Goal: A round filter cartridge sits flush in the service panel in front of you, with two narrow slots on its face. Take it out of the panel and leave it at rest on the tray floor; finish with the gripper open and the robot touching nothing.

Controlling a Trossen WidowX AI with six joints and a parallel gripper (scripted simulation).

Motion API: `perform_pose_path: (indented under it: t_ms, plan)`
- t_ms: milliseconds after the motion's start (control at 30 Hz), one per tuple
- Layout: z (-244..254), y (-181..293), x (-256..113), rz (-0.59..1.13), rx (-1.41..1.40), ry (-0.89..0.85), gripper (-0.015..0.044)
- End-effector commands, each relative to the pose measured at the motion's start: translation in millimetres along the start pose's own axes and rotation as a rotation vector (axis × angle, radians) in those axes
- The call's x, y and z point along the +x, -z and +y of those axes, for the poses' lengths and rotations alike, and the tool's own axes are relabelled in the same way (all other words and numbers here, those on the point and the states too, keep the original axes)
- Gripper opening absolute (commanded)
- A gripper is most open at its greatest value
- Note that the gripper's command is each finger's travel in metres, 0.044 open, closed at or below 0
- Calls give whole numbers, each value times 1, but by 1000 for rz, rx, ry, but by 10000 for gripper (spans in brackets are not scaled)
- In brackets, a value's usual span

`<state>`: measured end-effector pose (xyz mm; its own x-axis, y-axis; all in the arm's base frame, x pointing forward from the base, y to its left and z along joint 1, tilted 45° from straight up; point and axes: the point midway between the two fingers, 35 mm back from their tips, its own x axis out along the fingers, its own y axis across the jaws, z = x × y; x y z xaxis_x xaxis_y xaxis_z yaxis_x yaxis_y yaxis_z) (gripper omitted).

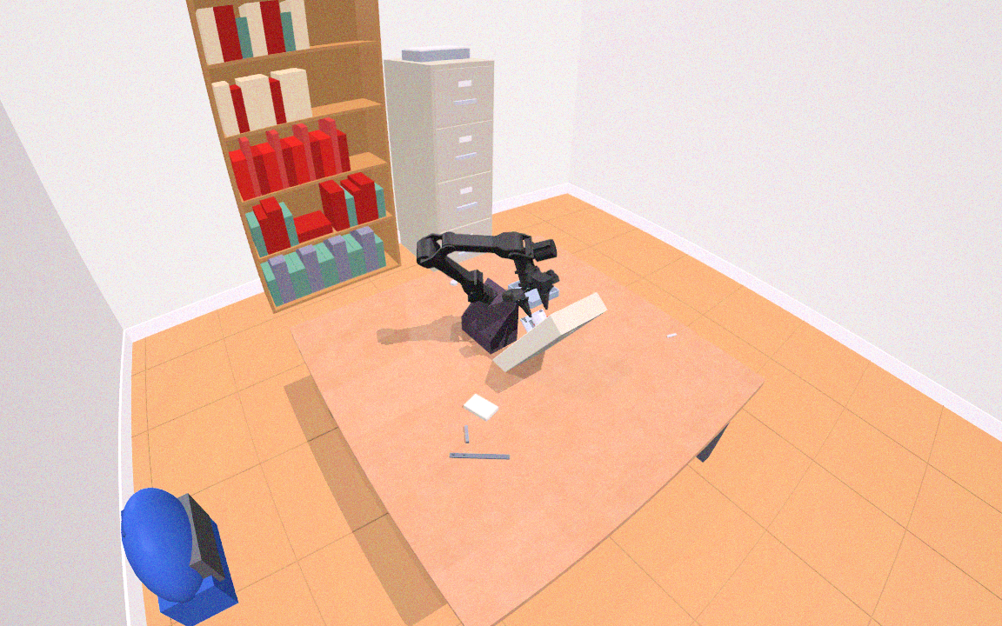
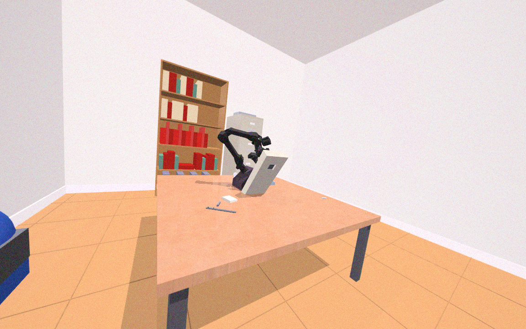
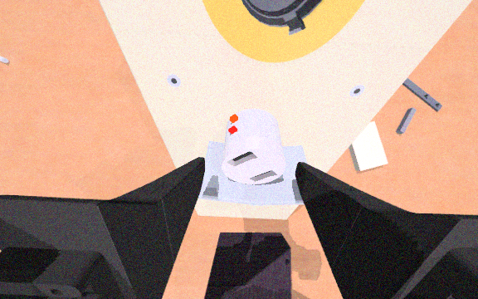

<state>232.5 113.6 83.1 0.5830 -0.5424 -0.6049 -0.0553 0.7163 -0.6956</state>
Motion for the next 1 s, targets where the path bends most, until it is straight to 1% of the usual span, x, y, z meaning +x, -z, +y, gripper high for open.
perform_pose_path:
  t_ms: [0, 333, 400, 733, 967]
  plan:
    - [-1, 0, 6, -3, -4, 5, 305]
    - [-3, 1, 21, -4, -3, 9, 305]
    - [-2, 0, 17, -2, 1, 4, 252]
    - [-2, 0, 17, -2, 1, 4, 186]
    - [-2, -8, 14, -2, 0, 5, 2]
